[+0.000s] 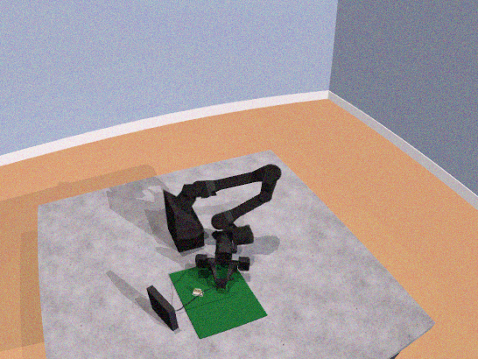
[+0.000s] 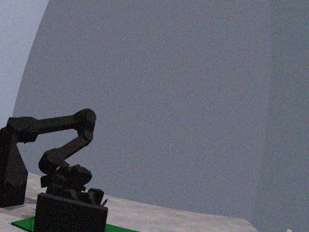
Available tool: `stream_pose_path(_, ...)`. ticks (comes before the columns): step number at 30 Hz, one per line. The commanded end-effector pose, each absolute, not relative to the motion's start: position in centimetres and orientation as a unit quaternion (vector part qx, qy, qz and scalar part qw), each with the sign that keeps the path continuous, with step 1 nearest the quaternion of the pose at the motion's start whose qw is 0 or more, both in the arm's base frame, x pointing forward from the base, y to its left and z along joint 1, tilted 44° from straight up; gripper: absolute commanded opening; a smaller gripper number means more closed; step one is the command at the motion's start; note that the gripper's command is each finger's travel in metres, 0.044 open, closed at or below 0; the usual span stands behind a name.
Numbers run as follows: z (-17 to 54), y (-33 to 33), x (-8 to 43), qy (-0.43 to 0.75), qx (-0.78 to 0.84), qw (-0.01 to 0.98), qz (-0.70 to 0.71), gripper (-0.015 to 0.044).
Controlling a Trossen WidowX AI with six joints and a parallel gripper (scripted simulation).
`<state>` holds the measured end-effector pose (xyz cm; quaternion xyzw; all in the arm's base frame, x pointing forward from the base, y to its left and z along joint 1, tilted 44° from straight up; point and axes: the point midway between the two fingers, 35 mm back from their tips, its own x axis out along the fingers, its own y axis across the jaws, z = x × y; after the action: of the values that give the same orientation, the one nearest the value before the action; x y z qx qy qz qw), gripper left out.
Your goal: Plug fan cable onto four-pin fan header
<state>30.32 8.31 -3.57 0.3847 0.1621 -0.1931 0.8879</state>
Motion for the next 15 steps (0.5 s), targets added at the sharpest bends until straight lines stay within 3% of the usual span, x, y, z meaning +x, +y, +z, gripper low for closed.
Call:
stream_pose_path(1,-3.71,8.61,30.51,0.157,0.388,0.887,-0.193,0.0)
stream_pose_path(15,-4.66,9.44,30.45,0.157,0.388,0.887,-0.194,0.0)
